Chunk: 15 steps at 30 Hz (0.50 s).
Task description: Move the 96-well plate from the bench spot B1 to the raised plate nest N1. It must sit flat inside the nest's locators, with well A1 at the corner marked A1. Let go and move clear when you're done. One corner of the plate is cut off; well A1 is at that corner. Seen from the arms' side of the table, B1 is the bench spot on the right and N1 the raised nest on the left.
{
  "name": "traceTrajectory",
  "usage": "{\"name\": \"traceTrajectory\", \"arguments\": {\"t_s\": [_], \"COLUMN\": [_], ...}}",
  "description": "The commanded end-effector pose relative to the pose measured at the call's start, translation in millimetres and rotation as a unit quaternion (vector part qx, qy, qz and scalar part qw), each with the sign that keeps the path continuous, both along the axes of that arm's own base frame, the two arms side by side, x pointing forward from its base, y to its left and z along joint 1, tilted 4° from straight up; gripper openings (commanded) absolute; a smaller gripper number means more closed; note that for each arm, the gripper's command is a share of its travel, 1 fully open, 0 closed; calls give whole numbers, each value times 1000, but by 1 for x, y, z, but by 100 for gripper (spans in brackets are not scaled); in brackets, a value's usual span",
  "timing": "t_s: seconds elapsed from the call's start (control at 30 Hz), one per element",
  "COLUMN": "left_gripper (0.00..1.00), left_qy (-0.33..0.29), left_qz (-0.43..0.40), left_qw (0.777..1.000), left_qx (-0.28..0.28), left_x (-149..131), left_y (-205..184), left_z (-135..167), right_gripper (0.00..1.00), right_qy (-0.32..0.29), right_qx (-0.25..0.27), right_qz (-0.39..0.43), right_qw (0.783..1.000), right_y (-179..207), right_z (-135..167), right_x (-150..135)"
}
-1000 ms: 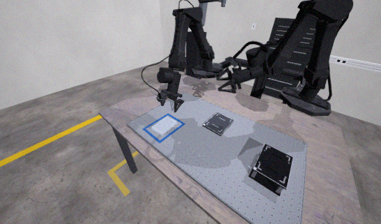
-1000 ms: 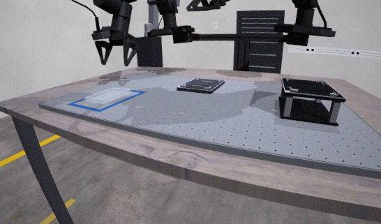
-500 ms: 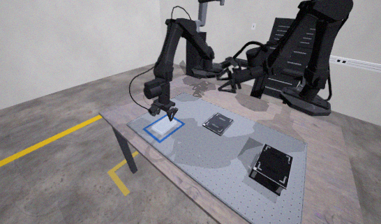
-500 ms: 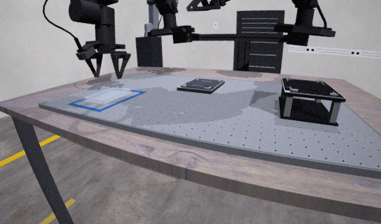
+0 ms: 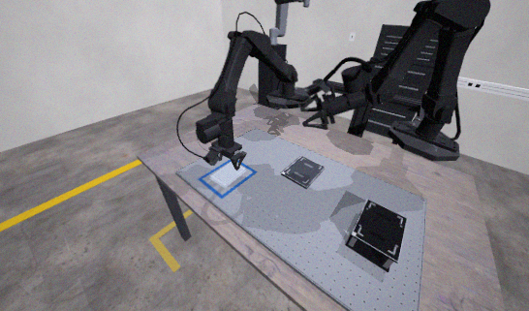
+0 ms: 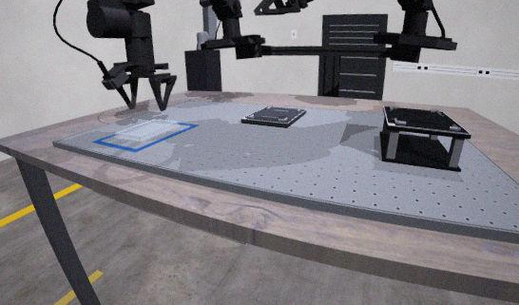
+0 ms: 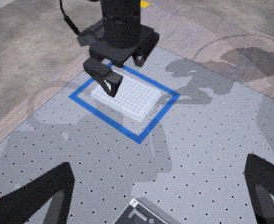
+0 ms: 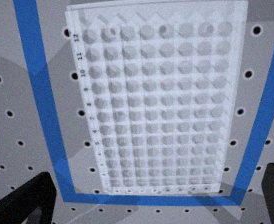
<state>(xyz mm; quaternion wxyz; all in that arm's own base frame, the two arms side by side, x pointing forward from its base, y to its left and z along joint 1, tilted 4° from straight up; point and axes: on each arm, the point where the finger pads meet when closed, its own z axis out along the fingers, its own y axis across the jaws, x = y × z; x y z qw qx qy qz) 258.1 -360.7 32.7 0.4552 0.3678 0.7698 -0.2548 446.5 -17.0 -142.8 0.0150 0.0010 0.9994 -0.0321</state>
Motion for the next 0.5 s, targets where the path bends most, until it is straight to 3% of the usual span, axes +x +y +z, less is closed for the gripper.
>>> {"name": "traceTrajectory", "arguments": {"t_s": [0.0, 0.47], "left_gripper": [100, 100], "left_qy": [-16, -16], "left_qz": [-7, -7], "left_qw": [1000, 1000], "left_qx": [-19, -19], "left_x": [1, 1], "left_y": [-6, -6], "left_z": [18, 18], "right_gripper": [100, 100], "right_qy": [-9, -16], "right_qx": [4, 4], "right_qz": [-4, -4], "right_qw": [1000, 1000], "right_y": [-6, -9], "right_z": [5, -12], "right_x": [11, 17]}}
